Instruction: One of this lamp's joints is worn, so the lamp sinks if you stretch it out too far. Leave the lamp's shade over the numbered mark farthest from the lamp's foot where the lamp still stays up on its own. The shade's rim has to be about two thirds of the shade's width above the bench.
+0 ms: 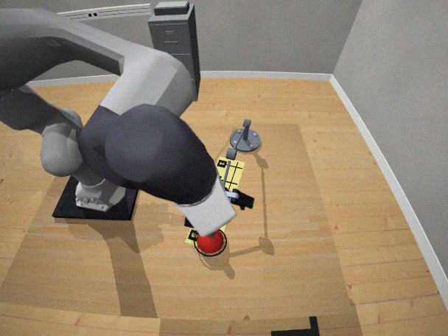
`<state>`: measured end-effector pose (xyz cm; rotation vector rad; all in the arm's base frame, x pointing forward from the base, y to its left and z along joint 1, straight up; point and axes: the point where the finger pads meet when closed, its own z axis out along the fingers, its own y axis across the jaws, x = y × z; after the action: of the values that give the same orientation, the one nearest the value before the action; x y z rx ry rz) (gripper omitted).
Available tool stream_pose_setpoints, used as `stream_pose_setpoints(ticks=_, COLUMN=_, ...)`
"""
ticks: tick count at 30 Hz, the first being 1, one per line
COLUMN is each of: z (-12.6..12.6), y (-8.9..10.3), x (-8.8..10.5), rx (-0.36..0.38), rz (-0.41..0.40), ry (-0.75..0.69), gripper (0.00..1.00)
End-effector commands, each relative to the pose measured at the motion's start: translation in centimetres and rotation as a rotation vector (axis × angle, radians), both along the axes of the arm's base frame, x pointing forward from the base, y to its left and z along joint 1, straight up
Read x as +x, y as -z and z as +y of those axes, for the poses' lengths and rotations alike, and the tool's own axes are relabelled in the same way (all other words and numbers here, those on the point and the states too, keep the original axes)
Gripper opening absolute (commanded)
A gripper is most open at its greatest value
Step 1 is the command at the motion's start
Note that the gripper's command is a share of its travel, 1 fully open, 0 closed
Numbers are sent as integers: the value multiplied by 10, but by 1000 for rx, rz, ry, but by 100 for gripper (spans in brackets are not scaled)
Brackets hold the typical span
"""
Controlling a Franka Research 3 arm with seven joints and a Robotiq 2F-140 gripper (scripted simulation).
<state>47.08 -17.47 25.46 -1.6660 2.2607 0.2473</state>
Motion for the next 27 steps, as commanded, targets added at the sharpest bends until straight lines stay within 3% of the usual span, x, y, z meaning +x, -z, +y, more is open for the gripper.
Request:
stream_pose_setpoints(ticks=1, z=0, y=0, x=0, rx=1, rz=1, ry=-1, gripper=100)
stream_pose_setpoints(ticks=18, z=0, y=0, x=0, rx=0, rz=0, ry=0, gripper=100)
stream_pose_setpoints(ticks=27, z=0, y=-28, x=0, rx=0, rz=0, ry=0, gripper=100)
